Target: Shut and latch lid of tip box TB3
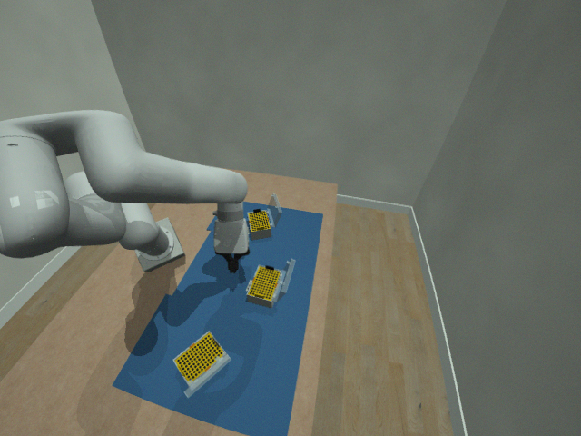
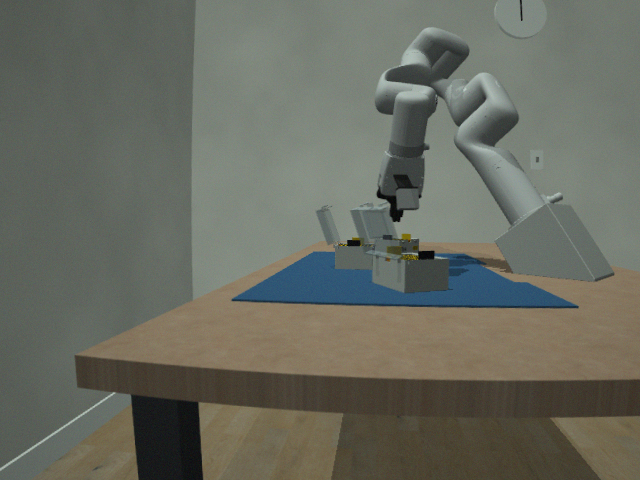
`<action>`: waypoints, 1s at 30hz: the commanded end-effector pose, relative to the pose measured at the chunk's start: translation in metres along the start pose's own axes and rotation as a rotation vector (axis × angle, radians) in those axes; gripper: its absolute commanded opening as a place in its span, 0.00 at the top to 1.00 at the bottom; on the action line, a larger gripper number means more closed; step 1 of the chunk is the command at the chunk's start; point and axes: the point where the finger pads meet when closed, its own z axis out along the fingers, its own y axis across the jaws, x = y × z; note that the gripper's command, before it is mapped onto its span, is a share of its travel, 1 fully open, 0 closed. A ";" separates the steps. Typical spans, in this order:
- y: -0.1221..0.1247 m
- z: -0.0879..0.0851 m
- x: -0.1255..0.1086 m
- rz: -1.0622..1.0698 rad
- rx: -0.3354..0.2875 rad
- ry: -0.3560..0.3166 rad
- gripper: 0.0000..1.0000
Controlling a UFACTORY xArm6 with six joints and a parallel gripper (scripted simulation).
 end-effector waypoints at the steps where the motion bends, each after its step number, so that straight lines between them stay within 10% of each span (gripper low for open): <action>1: -0.001 -0.030 -0.017 0.003 -0.003 -0.001 1.00; 30: -0.001 -0.049 -0.028 0.003 -0.002 -0.001 1.00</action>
